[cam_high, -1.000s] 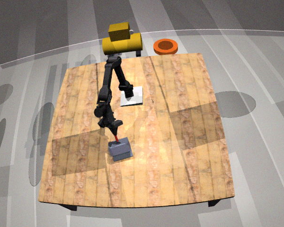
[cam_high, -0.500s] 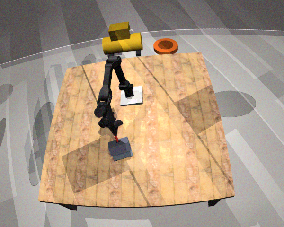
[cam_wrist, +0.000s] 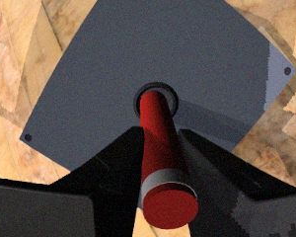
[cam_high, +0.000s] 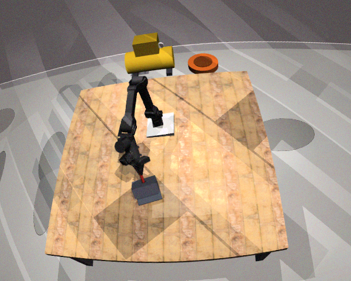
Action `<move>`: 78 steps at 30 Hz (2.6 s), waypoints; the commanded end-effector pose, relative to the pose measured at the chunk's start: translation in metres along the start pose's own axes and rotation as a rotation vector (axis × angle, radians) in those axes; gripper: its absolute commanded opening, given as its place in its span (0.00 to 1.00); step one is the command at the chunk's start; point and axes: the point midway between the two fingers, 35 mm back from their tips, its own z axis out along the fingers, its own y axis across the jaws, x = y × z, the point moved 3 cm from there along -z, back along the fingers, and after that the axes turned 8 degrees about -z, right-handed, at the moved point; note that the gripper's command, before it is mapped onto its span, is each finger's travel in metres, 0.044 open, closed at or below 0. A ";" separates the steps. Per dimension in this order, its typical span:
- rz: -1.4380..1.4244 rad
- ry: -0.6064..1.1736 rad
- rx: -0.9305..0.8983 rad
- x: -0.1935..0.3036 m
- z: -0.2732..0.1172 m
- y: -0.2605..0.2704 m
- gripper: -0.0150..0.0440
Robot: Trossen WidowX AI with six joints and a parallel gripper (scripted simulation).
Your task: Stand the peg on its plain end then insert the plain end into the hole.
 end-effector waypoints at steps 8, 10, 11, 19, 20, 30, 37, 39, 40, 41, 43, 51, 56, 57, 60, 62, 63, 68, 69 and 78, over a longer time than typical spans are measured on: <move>0.004 0.001 0.003 0.000 0.005 -0.001 0.25; 0.004 0.001 0.003 0.000 0.006 -0.001 0.25; 0.004 0.001 0.003 0.000 0.006 -0.001 0.25; 0.004 0.001 0.003 0.000 0.010 -0.001 0.25; 0.004 0.001 0.003 0.000 0.010 -0.001 0.25; 0.004 0.000 0.003 -0.001 0.014 0.000 0.25; 0.004 0.000 0.003 -0.001 0.017 0.000 0.25; 0.004 0.000 0.002 -0.001 0.018 0.000 0.25; 0.004 0.000 0.002 -0.001 0.018 0.000 0.25; 0.004 0.000 0.002 -0.001 0.019 0.000 0.25; 0.004 0.000 0.002 -0.001 0.020 0.000 0.25; 0.004 0.000 0.002 -0.001 0.023 0.000 0.25; 0.004 0.000 0.002 0.000 0.025 -0.001 0.25; 0.004 0.000 0.002 0.000 0.025 -0.001 0.25; 0.004 0.000 0.002 0.000 0.026 -0.001 0.25; 0.004 0.000 0.002 0.000 0.026 -0.001 0.25; 0.004 0.000 0.002 0.000 0.026 -0.002 0.25; -0.001 0.001 -0.001 0.000 0.025 -0.001 0.25; -0.001 0.001 -0.001 0.000 0.025 -0.001 0.25; -0.001 0.001 -0.001 0.000 0.025 -0.001 0.52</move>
